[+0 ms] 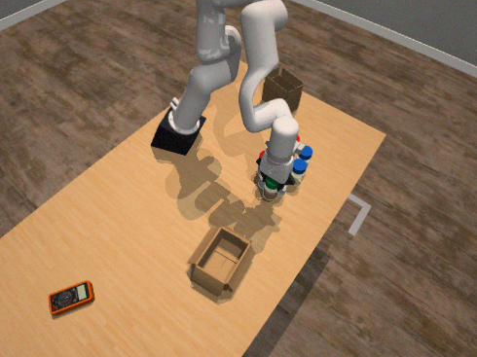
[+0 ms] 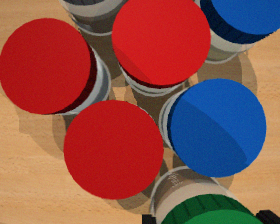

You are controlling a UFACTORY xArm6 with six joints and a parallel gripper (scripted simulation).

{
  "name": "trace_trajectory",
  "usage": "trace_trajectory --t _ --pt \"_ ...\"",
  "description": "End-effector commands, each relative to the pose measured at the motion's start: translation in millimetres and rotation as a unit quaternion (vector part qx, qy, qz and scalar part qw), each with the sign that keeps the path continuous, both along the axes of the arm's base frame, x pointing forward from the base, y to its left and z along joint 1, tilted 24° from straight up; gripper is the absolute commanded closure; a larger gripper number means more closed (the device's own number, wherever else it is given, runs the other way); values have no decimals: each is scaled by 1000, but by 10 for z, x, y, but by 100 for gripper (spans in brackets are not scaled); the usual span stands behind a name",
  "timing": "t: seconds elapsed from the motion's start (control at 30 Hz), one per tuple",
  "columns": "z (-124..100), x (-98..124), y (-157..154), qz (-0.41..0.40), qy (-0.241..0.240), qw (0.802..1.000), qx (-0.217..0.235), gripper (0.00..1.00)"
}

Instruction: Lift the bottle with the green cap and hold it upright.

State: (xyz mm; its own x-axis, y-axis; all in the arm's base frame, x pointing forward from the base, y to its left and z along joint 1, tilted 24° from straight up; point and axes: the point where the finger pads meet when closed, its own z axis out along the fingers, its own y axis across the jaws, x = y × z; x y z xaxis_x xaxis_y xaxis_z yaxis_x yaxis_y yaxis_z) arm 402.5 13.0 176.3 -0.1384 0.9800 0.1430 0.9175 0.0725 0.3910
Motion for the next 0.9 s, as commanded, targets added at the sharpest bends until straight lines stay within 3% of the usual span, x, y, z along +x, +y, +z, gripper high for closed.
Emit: trace_trajectory --t 0.0,0.87 --pt "97 -29 -17 0 -1 1000 0 100" --pt "212 -77 -41 0 -1 1000 0 100"
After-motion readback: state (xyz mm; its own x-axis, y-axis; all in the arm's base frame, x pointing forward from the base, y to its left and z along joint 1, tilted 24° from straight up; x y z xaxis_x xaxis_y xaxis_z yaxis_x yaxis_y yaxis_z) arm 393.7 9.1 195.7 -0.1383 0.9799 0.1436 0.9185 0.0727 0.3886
